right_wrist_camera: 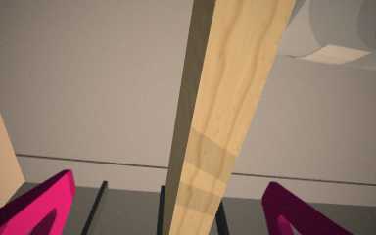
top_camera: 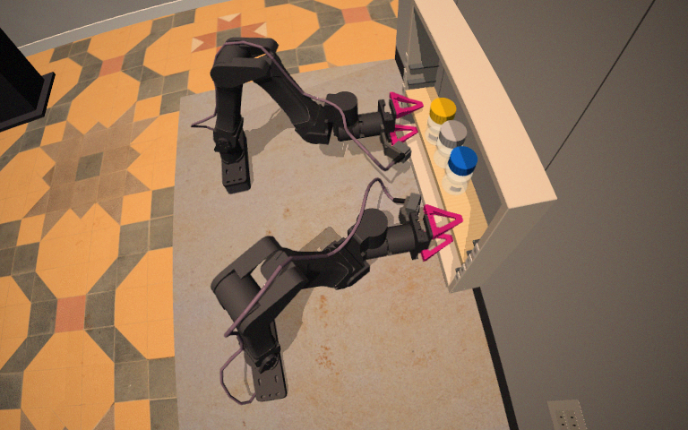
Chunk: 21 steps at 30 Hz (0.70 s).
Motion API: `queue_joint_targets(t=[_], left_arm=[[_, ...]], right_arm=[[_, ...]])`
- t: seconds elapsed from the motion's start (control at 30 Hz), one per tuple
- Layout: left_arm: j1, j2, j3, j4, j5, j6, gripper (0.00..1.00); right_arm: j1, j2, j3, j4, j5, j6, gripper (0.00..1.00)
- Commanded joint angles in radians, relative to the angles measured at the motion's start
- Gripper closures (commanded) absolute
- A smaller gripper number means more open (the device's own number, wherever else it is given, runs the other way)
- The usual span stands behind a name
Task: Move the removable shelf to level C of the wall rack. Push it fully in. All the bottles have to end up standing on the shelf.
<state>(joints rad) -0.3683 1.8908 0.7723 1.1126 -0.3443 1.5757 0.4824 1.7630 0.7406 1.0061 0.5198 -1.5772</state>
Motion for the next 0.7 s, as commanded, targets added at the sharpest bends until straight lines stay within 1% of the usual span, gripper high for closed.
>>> queue_joint_targets(t=[0.0,0.63,0.67], left_arm=[[0.014,0.012,0.039,-0.021,0.013,-0.005,0.00],[0.031,0.063,0.119,-0.049,0.031,-0.005,0.00],[0.031,0.064,0.120,-0.050,0.031,-0.005,0.02]], right_arm=[[-0.017,0.018,0.047,-0.012,-0.018,0.006,0.00],[-0.044,0.072,0.118,-0.030,-0.045,0.006,0.00],[-0.044,0.073,0.119,-0.030,-0.045,0.006,0.02]])
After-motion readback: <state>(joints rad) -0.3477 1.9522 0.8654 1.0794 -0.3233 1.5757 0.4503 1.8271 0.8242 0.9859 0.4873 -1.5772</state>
